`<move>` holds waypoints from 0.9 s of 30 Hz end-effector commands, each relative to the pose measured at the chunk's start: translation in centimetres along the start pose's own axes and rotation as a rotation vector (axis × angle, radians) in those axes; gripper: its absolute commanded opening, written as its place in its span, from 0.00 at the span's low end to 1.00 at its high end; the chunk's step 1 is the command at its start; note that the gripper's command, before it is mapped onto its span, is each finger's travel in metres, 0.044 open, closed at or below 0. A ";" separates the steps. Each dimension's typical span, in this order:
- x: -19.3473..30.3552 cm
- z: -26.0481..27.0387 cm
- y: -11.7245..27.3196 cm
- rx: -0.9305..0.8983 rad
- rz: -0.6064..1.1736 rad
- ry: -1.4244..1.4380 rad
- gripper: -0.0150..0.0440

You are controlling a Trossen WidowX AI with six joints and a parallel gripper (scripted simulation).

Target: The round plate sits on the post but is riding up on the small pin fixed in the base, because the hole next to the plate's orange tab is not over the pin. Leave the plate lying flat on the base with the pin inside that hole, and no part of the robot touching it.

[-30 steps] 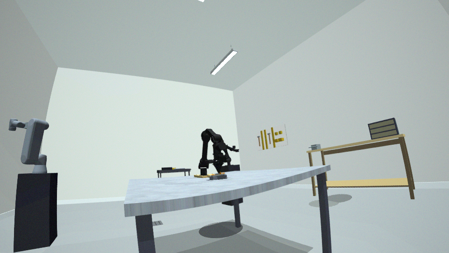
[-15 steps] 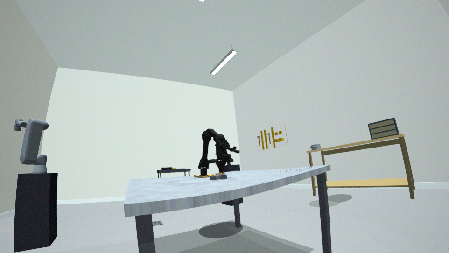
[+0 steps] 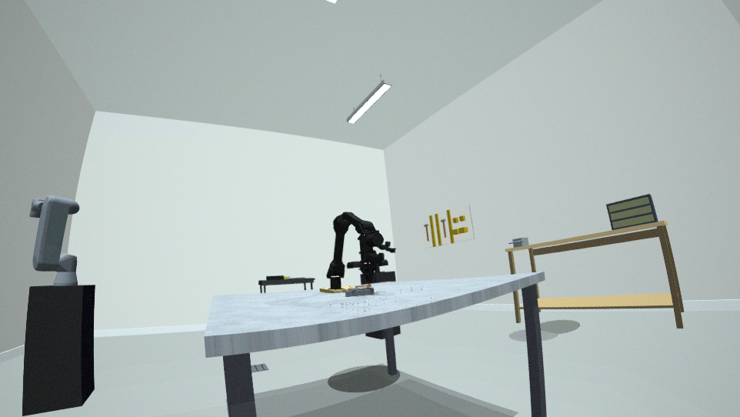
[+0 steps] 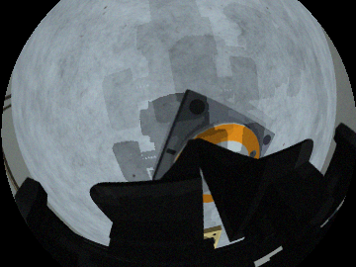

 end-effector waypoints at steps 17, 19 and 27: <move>0.6 0.8 2.7 -0.002 0.007 -0.004 0.25; 0.7 0.7 3.6 -0.002 0.007 -0.004 0.25; 0.7 0.7 3.4 -0.001 0.008 -0.002 0.25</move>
Point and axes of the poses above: the point midway between the two fingers, 35 mm back from their tips, its own y axis back along the fingers, its own z axis across the jaws, x = y × z, the point moved 2 cm from there along y, back along the fingers
